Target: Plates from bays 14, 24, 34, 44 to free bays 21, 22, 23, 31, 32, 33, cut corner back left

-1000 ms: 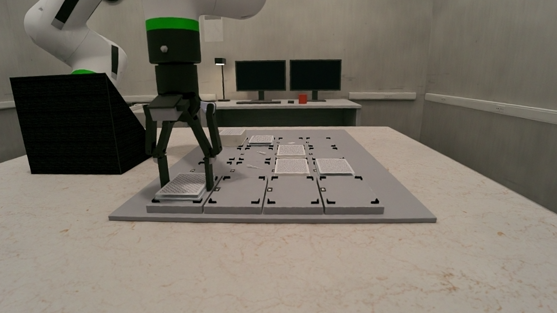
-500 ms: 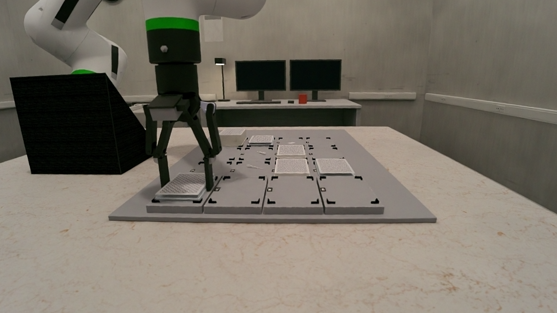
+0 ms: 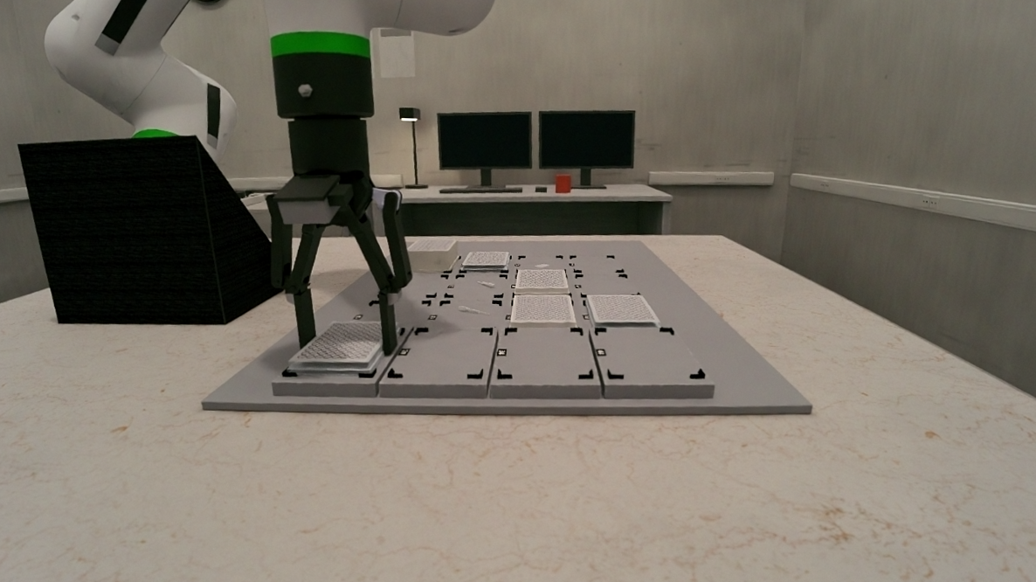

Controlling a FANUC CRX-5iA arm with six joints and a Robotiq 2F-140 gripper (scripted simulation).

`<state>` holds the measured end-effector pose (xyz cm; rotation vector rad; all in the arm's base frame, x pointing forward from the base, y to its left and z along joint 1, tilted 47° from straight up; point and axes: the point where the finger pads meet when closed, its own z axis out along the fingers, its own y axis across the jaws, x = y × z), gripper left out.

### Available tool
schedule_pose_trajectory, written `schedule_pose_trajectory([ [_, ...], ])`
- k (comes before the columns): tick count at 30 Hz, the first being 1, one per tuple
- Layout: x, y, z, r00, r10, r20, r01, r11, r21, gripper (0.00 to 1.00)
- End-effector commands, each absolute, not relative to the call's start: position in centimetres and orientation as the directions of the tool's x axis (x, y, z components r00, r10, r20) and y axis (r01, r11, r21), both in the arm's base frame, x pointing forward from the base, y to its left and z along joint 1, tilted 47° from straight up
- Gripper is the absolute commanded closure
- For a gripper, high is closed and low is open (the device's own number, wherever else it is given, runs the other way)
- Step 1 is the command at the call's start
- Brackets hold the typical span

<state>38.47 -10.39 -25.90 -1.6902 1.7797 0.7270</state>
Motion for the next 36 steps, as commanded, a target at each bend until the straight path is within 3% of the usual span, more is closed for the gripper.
schedule_pose_trajectory([
  [1, 38.52, -10.51, -25.86, -0.035, -0.688, -0.725, -0.999, 0.052, -0.002, 0.40],
  [36, 38.52, -10.51, -25.86, -0.035, -0.688, -0.725, -0.999, 0.052, -0.002, 0.42],
])
